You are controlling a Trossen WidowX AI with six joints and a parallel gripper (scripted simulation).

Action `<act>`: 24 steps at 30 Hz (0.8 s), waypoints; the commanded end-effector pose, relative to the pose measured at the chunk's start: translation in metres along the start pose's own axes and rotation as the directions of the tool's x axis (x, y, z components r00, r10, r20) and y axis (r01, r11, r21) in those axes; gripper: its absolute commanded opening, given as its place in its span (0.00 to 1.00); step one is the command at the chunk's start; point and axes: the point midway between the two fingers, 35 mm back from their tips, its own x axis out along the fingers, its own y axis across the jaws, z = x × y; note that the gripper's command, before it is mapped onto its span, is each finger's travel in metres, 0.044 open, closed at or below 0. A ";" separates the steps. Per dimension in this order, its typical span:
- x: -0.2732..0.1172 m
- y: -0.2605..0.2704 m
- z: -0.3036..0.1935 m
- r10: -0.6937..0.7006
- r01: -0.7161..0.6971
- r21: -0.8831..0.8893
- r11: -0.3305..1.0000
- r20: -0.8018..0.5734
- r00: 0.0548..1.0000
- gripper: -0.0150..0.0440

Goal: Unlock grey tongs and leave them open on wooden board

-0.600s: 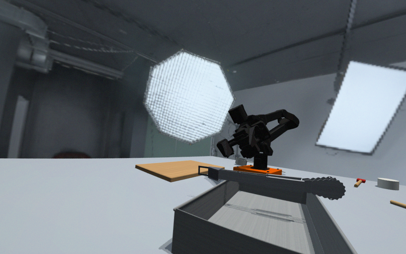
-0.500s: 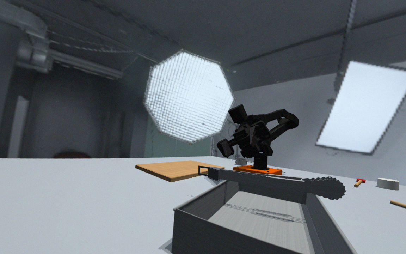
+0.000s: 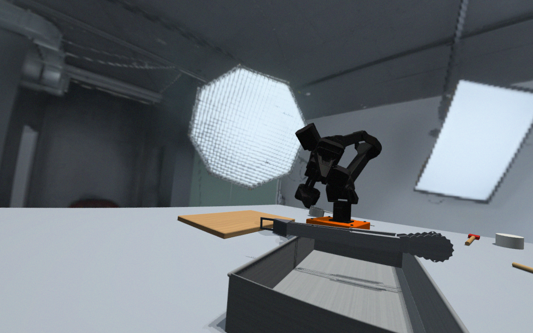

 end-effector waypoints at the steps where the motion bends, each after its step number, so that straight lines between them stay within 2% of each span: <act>1: 0.014 -0.020 -0.004 0.140 -0.185 0.659 0.729 0.121 0.983 1.00; 4: 0.020 -0.029 -0.004 0.193 -0.247 0.794 0.555 0.166 0.967 1.00; 13: 0.042 -0.049 0.002 0.343 -0.344 0.920 0.189 0.267 0.901 1.00; 18: 0.056 -0.059 0.008 0.418 -0.327 0.945 -0.010 0.301 0.857 1.00; 24: 0.070 -0.068 0.016 0.500 -0.238 0.944 -0.230 0.324 0.803 1.00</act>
